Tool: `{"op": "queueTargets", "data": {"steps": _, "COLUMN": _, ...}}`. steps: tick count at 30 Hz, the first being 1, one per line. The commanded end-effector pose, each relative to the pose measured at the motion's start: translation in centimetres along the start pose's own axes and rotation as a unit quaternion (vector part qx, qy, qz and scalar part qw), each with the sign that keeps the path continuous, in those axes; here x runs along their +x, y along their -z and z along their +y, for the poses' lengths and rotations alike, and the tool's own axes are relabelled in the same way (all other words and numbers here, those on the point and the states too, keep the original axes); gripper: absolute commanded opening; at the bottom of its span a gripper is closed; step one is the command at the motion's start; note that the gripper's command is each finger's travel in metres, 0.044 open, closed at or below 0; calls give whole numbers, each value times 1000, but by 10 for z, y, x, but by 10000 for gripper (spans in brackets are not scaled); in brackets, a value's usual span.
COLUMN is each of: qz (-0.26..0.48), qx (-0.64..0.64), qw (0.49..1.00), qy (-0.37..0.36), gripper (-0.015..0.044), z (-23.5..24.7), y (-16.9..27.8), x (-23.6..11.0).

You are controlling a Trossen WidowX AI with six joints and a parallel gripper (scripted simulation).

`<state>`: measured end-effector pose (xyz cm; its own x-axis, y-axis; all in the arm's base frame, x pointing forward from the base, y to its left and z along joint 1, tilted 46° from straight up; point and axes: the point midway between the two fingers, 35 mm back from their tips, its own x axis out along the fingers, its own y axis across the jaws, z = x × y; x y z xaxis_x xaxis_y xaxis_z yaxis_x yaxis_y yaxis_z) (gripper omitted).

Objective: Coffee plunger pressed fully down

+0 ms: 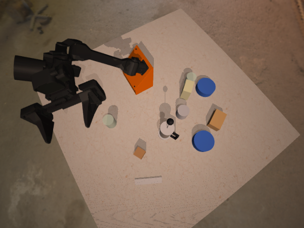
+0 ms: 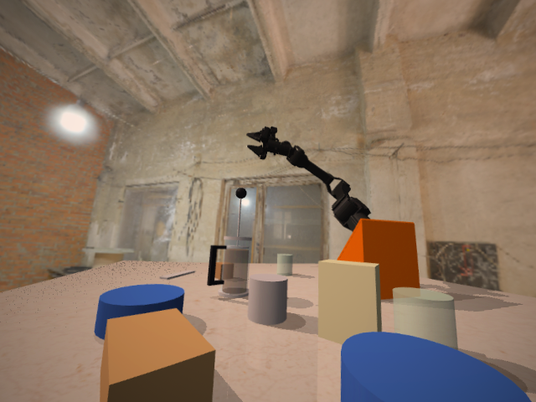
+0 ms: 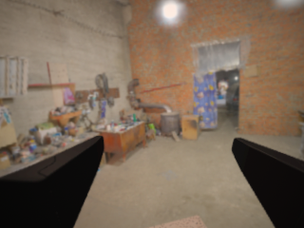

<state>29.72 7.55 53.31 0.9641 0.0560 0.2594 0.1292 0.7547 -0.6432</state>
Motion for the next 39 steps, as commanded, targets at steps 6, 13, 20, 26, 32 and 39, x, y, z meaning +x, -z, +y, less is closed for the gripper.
{"op": "queueTargets", "data": {"steps": 6, "qz": 165, "qx": 42, "qw": 984, "qy": -42, "gripper": 440, "z": 122, "y": 91, "x": 11}}
{"op": "queueTargets", "data": {"steps": 13, "qz": 286, "qx": 20, "qw": 958, "qy": -23, "gripper": 440, "z": 209, "y": 169, "x": -26}}
{"op": "queueTargets", "data": {"steps": 20, "qz": 346, "qx": -39, "qw": 937, "qy": 19, "gripper": 440, "z": 258, "y": 229, "x": -83}}
{"op": "queueTargets", "data": {"steps": 26, "qz": 348, "qx": -41, "qw": 936, "qy": 14, "gripper": 440, "z": 261, "y": 247, "x": -85}}
{"op": "queueTargets", "data": {"steps": 32, "qz": 346, "qx": -42, "qw": 937, "qy": 16, "gripper": 440, "z": 257, "y": 289, "x": -95}}
{"op": "queueTargets", "data": {"steps": 39, "qz": 347, "qx": -41, "qw": 937, "qy": 16, "gripper": 440, "z": 256, "y": 291, "x": -91}}
